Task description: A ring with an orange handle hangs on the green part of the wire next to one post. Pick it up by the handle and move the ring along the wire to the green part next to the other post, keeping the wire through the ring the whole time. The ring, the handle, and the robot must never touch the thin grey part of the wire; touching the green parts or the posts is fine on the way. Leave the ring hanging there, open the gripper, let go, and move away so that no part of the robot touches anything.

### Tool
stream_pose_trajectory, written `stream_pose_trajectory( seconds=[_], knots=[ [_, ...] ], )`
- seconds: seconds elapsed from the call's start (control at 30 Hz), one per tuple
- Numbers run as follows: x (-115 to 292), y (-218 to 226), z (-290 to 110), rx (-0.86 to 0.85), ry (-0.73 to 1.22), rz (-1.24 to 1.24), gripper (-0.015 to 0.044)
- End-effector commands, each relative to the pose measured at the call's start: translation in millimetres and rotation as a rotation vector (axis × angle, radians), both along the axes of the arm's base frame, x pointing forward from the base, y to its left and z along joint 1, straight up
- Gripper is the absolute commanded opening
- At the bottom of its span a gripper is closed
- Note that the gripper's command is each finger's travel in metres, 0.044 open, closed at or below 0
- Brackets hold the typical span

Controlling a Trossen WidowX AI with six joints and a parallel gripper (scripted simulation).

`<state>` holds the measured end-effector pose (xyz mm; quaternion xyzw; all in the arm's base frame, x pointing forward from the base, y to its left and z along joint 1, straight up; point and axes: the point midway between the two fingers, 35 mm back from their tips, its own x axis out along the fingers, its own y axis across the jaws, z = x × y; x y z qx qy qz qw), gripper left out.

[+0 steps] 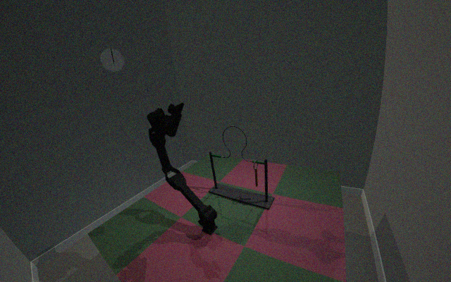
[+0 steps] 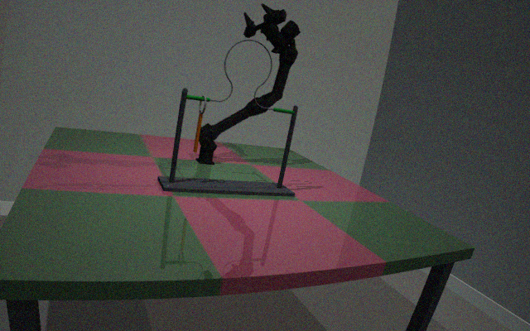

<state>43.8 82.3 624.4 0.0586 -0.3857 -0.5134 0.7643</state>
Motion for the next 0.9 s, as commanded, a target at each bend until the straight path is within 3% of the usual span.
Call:
stream_pose_trajectory(
  seconds=[0.0, 0.27, 0.57, 0.87],
  knots=[
    [0, -2, 1, 0.001, 0.003, 0.001, 0.0374],
    [6, -94, 13, 0.057, 0.126, 0.069, 0.0164],
    [22, -205, -4, 0.107, 0.274, 0.166, 0.0160],
    [46, -303, -54, 0.129, 0.414, 0.276, 0.0160]
  ],
)
